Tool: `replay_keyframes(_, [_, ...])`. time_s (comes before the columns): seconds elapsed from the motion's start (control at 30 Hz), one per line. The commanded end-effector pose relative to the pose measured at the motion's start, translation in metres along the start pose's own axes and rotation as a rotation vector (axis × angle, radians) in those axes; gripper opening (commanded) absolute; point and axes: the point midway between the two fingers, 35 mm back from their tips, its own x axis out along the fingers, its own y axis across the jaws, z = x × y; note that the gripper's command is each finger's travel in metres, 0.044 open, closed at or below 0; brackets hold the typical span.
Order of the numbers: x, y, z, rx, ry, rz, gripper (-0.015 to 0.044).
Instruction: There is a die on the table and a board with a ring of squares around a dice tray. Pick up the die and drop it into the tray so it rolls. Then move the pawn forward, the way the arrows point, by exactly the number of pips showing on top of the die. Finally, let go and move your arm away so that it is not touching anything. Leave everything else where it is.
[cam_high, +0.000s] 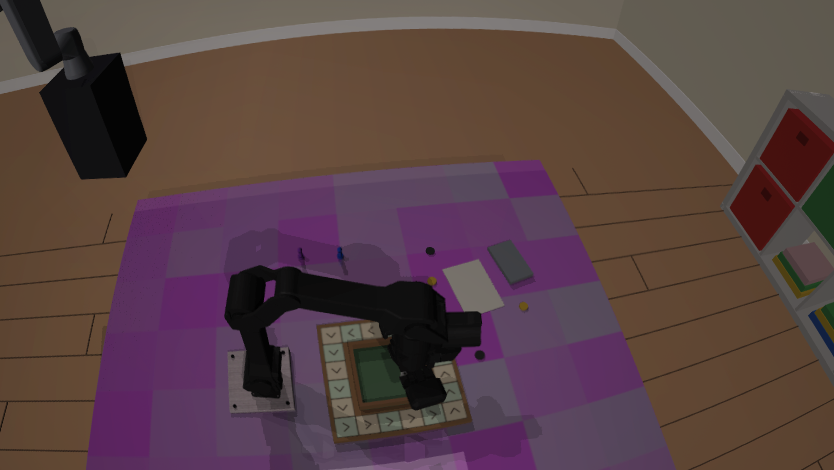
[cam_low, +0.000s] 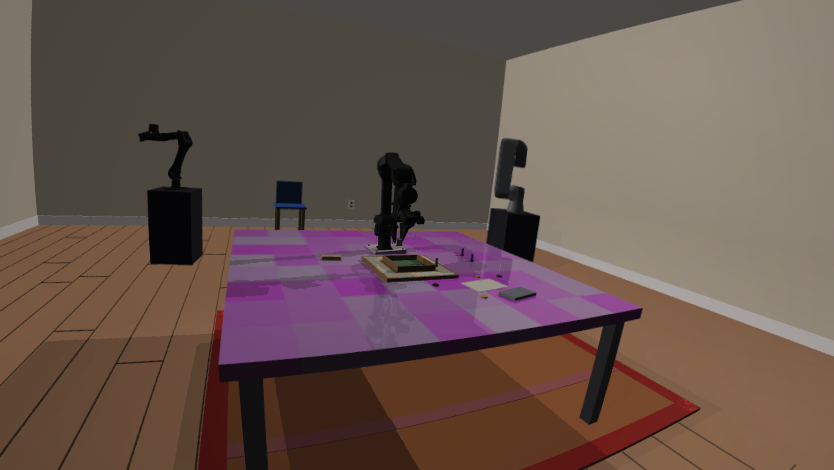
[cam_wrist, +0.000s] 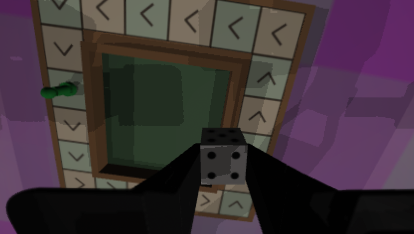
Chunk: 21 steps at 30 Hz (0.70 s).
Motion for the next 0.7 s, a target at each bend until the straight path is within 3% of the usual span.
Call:
replay_keyframes(0.0, [0.006,0.020,-0.004,0.049,0.004,0.001,0.0000])
replay_keyframes(0.4, [0.020,0.065,-0.015,0.164,0.001,0.001,0.0000])
replay_keyframes(0.67, [0.023,0.064,-0.011,0.159,-0.248,-0.014,0.0000])
